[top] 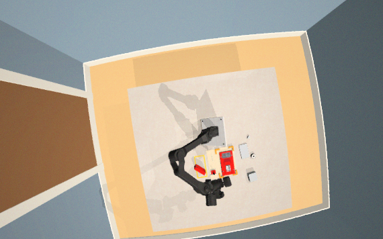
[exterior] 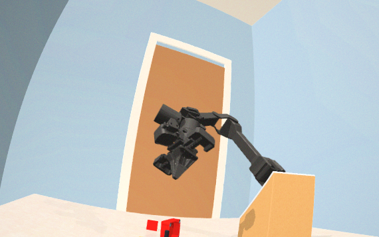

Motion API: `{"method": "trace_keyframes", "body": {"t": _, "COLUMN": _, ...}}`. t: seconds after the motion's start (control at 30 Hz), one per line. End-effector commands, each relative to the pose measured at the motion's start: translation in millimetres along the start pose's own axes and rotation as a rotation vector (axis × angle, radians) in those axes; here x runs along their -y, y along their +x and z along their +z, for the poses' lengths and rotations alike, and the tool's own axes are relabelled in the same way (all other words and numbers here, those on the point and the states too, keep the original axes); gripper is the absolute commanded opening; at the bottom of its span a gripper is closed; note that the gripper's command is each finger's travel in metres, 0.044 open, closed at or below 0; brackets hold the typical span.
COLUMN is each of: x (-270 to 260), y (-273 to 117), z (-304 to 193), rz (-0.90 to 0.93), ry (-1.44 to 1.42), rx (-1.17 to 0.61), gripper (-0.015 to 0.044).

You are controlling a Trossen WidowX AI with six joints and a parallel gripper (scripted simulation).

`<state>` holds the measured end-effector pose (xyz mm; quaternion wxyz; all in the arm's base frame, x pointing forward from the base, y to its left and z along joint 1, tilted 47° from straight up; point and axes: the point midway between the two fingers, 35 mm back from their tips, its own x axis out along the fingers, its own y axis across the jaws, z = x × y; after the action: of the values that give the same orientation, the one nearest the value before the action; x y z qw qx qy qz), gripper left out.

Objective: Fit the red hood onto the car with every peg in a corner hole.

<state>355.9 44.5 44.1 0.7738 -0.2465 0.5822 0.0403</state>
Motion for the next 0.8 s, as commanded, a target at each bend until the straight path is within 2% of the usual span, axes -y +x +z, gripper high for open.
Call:
{"method": "trace_keyframes", "body": {"t": 0.0, "x": 74.7, "y": 6.5, "z": -22.2, "rz": -0.184, "ry": -0.249, "rx": -0.185, "gripper": 0.0000}}
{"method": "trace_keyframes", "body": {"t": 0.33, "x": 162.1, "y": -2.9, "z": -64.6, "rz": -0.295, "ry": -0.618, "rx": -0.549, "gripper": 0.0000}}
{"method": "trace_keyframes", "body": {"t": 0.77, "x": 165.4, "y": -2.8, "z": -66.6, "rz": -0.296, "ry": -0.631, "rx": -0.564, "gripper": 0.0000}}
